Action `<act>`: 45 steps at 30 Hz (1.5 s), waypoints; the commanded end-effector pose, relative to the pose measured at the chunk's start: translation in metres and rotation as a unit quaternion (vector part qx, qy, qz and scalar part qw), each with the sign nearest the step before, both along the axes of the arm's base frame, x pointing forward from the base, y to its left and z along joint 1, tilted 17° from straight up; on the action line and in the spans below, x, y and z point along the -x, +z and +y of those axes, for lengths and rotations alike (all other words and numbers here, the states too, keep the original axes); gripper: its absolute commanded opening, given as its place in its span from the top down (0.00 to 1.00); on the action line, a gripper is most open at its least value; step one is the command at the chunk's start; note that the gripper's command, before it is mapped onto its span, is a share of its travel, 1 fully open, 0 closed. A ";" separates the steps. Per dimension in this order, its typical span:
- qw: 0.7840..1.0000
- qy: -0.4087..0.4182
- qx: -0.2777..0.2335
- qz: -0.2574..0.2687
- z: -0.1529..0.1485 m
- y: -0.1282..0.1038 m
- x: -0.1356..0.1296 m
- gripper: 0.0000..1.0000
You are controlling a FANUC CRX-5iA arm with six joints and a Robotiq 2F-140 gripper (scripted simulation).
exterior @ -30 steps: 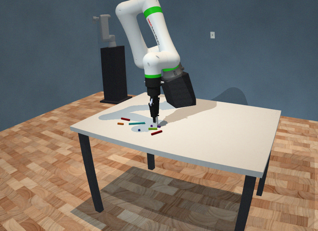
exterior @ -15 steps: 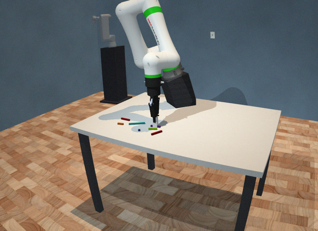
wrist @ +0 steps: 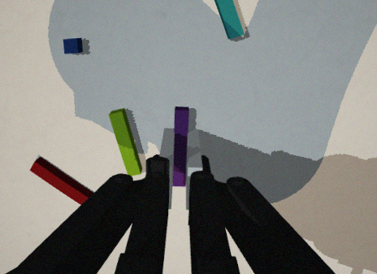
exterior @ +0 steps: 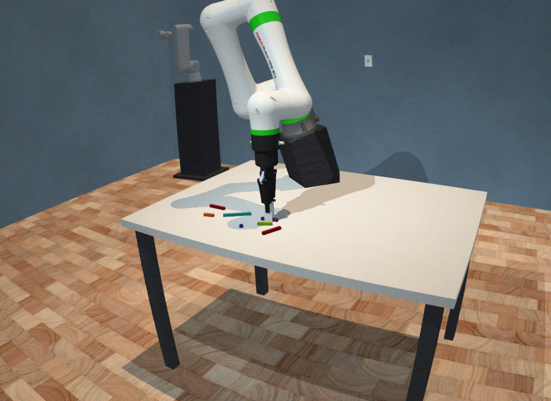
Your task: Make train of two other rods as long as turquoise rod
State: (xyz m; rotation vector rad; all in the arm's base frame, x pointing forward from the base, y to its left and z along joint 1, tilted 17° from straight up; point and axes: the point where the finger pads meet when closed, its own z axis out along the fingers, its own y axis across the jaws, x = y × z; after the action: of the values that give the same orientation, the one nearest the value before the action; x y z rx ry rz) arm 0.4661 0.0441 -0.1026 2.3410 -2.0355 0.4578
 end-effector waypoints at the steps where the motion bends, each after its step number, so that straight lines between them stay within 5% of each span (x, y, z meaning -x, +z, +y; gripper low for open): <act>1: 1.000 0.000 0.000 0.000 0.000 0.000 0.000 0.97; 21: 1.000 0.000 0.000 0.000 0.019 0.092 0.020 0.97; 34: 1.000 0.000 0.000 0.000 0.019 0.096 0.021 0.97; 45: 1.000 -0.003 -0.005 0.006 -0.077 0.120 -0.015 0.97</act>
State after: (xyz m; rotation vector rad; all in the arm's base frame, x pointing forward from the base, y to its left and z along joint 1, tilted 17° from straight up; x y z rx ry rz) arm 0.4694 -0.0031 0.0103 2.3323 -2.0434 0.4518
